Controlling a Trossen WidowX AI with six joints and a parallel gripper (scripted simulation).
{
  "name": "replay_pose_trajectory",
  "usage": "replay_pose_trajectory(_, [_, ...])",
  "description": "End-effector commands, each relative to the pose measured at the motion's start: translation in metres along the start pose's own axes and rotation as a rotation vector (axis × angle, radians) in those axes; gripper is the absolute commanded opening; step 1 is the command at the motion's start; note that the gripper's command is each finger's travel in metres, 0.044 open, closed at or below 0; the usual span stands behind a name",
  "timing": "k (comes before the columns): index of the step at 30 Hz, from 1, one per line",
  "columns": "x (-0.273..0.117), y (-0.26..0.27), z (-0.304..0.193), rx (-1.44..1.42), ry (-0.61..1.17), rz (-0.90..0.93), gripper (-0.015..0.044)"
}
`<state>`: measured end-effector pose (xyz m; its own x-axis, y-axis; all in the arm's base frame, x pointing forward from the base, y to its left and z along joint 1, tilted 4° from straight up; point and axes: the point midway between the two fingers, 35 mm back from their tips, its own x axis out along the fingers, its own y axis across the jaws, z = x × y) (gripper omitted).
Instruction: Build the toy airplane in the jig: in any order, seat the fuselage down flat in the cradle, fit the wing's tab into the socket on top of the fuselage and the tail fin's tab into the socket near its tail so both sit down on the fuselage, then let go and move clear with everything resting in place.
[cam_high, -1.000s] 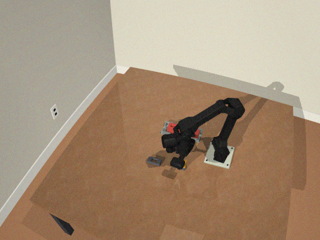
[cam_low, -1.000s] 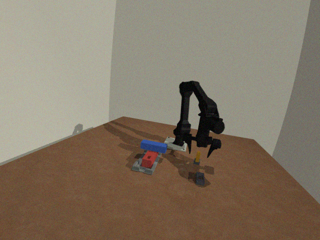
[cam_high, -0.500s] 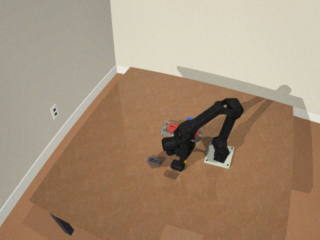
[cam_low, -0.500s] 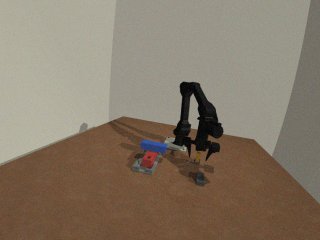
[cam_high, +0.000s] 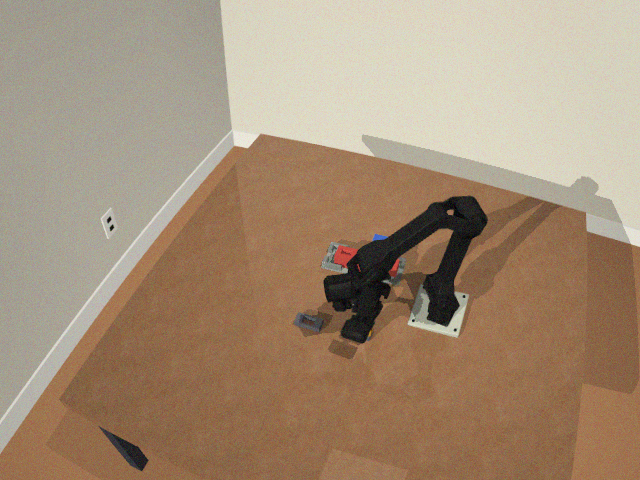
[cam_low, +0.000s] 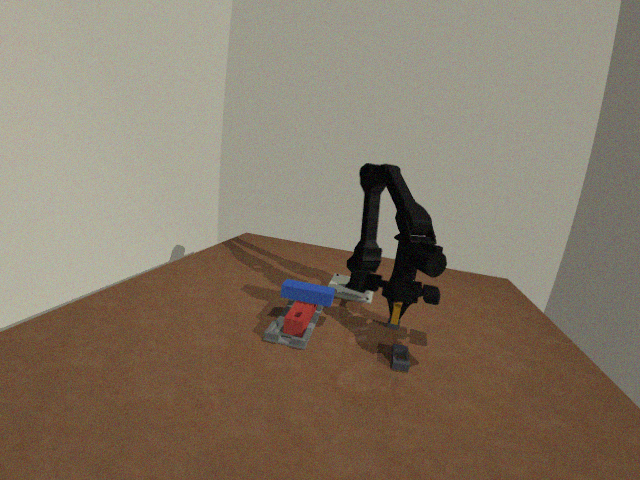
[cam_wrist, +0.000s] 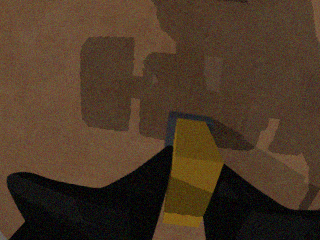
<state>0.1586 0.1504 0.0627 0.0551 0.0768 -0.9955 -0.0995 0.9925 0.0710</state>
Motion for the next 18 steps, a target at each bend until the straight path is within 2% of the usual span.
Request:
replay_pose_trajectory(1, [0.0,0.0,0.001,0.004,-0.003,-0.003,0.0039])
replay_pose_trajectory(5, [0.0,0.0,0.001,0.004,-0.003,-0.003,0.0])
replay_pose_trajectory(18, [-0.033,0.004,0.005,-0.009,-0.006,-0.017,0.0])
